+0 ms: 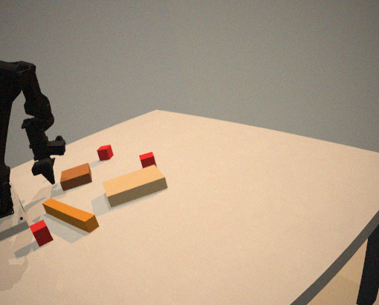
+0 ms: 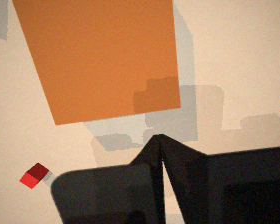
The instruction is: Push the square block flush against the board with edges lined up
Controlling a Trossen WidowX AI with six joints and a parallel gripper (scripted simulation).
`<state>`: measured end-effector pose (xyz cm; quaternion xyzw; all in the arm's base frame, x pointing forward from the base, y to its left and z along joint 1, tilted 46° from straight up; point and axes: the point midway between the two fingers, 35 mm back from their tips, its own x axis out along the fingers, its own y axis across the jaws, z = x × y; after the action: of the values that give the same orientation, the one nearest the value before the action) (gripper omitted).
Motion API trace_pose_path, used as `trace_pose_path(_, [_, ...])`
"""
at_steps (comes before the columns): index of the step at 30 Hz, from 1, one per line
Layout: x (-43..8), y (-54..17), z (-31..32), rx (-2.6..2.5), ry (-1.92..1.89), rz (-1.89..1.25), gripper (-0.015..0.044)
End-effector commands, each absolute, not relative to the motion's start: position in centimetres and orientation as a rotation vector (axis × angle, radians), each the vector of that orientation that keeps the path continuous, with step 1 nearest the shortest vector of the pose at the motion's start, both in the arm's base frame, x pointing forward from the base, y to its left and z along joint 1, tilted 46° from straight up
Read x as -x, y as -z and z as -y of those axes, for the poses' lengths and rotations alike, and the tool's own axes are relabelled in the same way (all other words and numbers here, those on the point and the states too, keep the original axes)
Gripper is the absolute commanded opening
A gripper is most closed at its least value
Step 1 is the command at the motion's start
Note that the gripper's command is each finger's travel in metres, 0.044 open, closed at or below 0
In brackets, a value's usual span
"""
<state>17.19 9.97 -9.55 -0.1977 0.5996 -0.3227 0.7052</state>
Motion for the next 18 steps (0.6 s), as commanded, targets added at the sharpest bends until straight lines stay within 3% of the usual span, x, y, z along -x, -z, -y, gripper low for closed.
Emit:
trace_pose_path(1, [-17.0, 10.8, -8.2, 0.457, 0.728, -1.334, 0.0])
trace_pose_path(18, [-18.9, 10.5, -8.2, 0.455, 0.725, -1.335, 0.0])
